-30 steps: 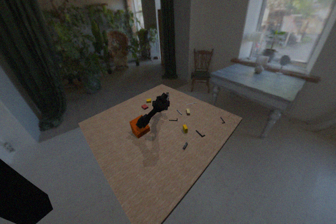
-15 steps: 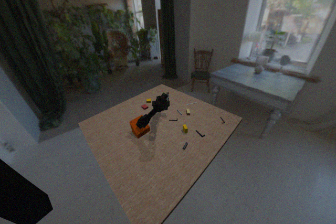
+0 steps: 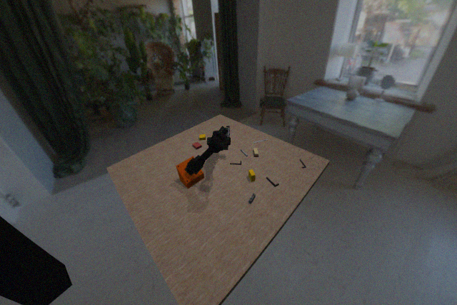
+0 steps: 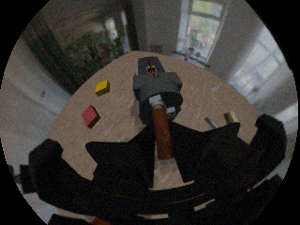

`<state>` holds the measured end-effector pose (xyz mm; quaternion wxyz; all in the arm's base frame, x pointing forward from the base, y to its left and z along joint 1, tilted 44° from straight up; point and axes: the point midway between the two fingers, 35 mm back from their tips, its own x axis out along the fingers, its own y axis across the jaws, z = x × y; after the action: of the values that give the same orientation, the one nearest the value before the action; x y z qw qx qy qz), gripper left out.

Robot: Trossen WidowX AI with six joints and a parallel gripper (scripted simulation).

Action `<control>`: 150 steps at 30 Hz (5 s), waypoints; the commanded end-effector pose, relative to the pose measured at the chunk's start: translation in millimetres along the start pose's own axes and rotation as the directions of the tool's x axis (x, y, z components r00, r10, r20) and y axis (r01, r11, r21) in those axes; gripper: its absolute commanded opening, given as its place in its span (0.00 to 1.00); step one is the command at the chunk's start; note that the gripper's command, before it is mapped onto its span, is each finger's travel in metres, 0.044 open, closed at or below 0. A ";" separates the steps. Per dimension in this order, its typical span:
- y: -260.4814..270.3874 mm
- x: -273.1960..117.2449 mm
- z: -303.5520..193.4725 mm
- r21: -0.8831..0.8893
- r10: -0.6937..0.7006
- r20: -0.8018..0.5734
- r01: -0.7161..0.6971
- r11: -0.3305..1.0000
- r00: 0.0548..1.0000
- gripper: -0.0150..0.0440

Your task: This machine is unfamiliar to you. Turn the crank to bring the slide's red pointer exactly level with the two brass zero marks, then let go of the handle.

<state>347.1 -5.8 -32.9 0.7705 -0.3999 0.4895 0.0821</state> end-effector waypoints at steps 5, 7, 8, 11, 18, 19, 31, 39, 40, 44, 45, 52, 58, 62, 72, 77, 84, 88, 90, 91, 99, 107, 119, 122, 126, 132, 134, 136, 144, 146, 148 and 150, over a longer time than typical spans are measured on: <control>8.7 2.5 -2.7 -0.008 0.024 -0.003 -0.024 1.000 1.000 0.25; 8.8 2.5 -2.7 -0.008 0.024 -0.003 -0.024 1.000 1.000 0.25; 8.9 2.6 -2.8 -0.008 0.024 -0.003 -0.024 1.000 1.000 0.25; 9.0 2.7 -2.8 -0.008 0.024 -0.003 -0.024 1.000 1.000 0.25; 9.4 3.0 -3.1 -0.008 0.024 -0.003 -0.024 1.000 1.000 0.25; 9.4 3.0 -3.1 -0.008 0.024 -0.003 -0.024 1.000 1.000 0.25; 10.0 3.5 -3.5 -0.008 0.024 -0.003 -0.024 1.000 1.000 0.25; 10.5 3.8 -3.8 -0.008 0.024 -0.003 -0.024 1.000 1.000 0.25; 10.6 3.9 -3.9 -0.008 0.024 -0.003 -0.024 1.000 1.000 0.25; 10.9 4.1 -4.1 -0.008 0.024 -0.003 -0.024 1.000 1.000 0.25; 10.9 4.1 -4.1 -0.008 0.024 -0.003 -0.024 1.000 1.000 0.25; 11.4 4.6 -4.4 -0.008 0.024 -0.003 -0.024 1.000 1.000 0.25; 11.8 5.0 -4.8 -0.008 0.024 -0.003 -0.024 1.000 1.000 0.25; 12.1 5.2 -5.0 -0.008 0.024 -0.003 -0.024 1.000 1.000 0.25; 12.9 6.0 -5.7 -0.008 0.024 -0.003 -0.024 1.000 1.000 0.25; 13.4 6.4 -6.1 -0.008 0.024 -0.003 -0.024 1.000 1.000 0.25; 14.0 7.1 -6.7 -0.008 0.024 -0.003 -0.024 1.000 1.000 0.25; 14.4 7.5 -7.0 -0.008 0.024 -0.003 -0.024 1.000 1.000 0.25; 14.6 7.7 -7.2 -0.008 0.024 -0.003 -0.024 1.000 1.000 0.25; 14.7 7.8 -7.3 -0.008 0.024 -0.003 -0.024 1.000 1.000 0.25; 15.7 9.0 -8.4 -0.008 0.024 -0.004 -0.024 1.000 1.000 0.25; 17.0 10.8 -10.1 -0.008 0.024 -0.004 -0.024 1.000 1.000 0.25; 19.1 15.1 -14.4 -0.008 0.024 -0.004 -0.024 1.000 1.000 0.25; 19.5 16.6 -15.9 -0.008 0.024 -0.004 -0.024 1.000 1.000 0.25; 19.9 19.1 -18.4 -0.008 0.024 -0.004 -0.024 1.000 1.000 0.25; 19.5 23.9 -23.2 -0.008 0.024 -0.004 -0.024 1.000 1.000 0.25; 18.9 25.7 -25.0 -0.008 0.024 -0.004 -0.024 1.000 1.000 0.25; 18.1 27.6 -27.0 -0.008 0.024 -0.004 -0.024 1.000 1.000 0.25; 11.5 35.3 -34.6 -0.009 0.024 -0.005 -0.024 1.000 1.000 0.25; 9.2 37.0 -36.4 -0.009 0.023 -0.005 -0.023 1.000 1.000 0.25; 7.0 38.4 -37.9 -0.009 0.023 -0.005 -0.023 1.000 1.000 0.25; 5.0 39.5 -39.1 -0.009 0.023 -0.005 -0.023 1.000 1.000 0.25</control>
<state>335.4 -31.9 -73.8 0.7676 -0.3980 0.4929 0.0974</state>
